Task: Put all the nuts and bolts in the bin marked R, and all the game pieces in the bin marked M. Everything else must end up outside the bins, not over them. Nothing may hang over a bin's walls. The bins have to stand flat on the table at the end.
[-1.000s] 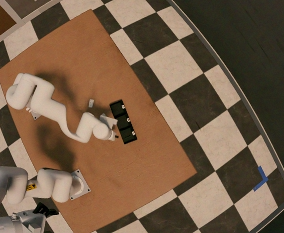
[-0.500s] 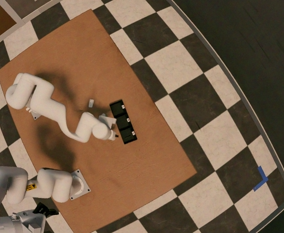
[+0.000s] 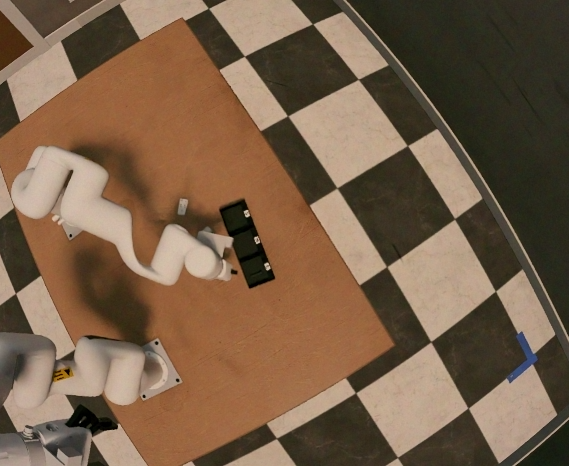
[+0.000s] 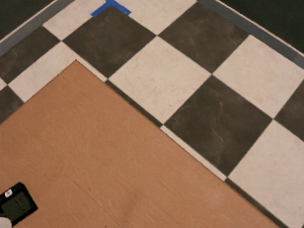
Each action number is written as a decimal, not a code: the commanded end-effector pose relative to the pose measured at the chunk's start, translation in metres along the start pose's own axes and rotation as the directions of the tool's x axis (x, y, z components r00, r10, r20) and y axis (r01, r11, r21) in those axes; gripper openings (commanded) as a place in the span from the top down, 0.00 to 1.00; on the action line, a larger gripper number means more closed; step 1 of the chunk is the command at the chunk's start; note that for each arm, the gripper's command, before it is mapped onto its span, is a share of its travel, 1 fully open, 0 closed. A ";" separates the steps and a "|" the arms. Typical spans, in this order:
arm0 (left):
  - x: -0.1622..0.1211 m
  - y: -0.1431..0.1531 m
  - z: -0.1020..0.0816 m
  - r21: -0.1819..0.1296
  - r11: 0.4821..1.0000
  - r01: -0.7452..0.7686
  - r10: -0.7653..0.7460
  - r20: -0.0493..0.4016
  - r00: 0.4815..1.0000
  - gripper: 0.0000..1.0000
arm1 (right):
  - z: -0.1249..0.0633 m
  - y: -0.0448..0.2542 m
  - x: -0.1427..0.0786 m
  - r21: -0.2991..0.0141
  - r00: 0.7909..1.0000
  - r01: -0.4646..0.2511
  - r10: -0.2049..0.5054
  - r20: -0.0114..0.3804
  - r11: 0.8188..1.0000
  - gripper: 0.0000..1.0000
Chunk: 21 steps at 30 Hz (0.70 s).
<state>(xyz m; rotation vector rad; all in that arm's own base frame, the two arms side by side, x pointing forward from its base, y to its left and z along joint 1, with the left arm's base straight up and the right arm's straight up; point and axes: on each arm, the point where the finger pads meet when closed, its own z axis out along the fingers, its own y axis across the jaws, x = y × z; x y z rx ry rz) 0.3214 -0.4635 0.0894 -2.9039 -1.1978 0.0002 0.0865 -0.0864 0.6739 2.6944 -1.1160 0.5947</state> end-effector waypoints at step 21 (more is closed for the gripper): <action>0.000 0.002 0.054 -0.005 1.000 0.001 -0.001 0.001 1.000 0.68 | 0.000 0.000 0.000 0.000 1.000 0.000 0.000 -0.001 1.000 0.00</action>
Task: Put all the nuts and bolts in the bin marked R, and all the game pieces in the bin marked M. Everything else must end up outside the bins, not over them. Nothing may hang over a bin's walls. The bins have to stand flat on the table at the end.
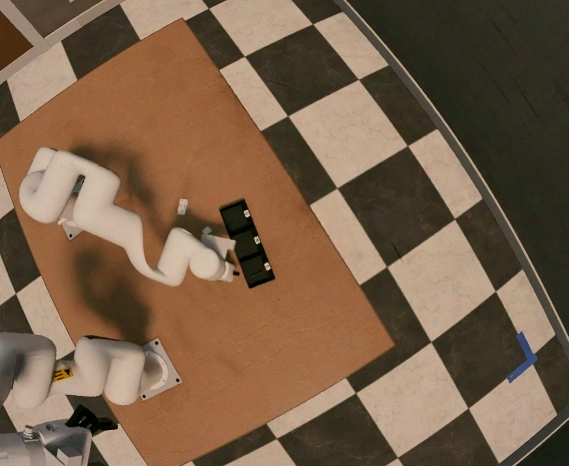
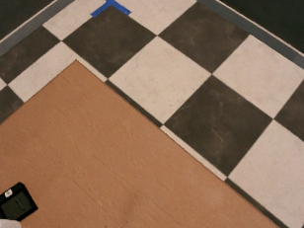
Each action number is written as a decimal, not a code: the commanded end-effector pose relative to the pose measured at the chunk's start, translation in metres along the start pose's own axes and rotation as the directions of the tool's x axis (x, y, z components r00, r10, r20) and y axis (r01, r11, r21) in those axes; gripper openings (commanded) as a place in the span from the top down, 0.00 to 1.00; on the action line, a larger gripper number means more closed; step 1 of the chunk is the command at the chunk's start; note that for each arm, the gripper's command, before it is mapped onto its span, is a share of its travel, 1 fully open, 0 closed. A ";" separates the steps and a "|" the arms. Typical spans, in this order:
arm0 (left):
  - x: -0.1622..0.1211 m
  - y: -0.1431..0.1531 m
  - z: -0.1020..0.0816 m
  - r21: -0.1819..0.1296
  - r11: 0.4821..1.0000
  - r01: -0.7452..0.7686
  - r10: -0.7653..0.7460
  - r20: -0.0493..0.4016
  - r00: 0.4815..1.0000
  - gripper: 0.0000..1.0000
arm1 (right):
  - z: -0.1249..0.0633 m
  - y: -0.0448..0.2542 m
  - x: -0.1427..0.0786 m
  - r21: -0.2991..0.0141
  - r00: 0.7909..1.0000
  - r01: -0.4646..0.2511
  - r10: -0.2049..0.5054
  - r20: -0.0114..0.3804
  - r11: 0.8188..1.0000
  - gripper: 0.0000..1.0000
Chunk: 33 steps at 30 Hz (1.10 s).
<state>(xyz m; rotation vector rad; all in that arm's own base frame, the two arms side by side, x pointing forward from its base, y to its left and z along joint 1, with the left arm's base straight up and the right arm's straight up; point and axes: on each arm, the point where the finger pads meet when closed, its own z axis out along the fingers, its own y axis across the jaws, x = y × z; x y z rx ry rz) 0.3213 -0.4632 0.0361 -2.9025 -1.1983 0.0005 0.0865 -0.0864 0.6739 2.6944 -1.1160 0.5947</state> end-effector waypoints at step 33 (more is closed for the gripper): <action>0.000 0.002 0.013 -0.006 1.000 0.000 0.000 0.001 1.000 0.89 | 0.000 0.000 0.000 0.000 1.000 0.000 0.000 -0.001 1.000 0.00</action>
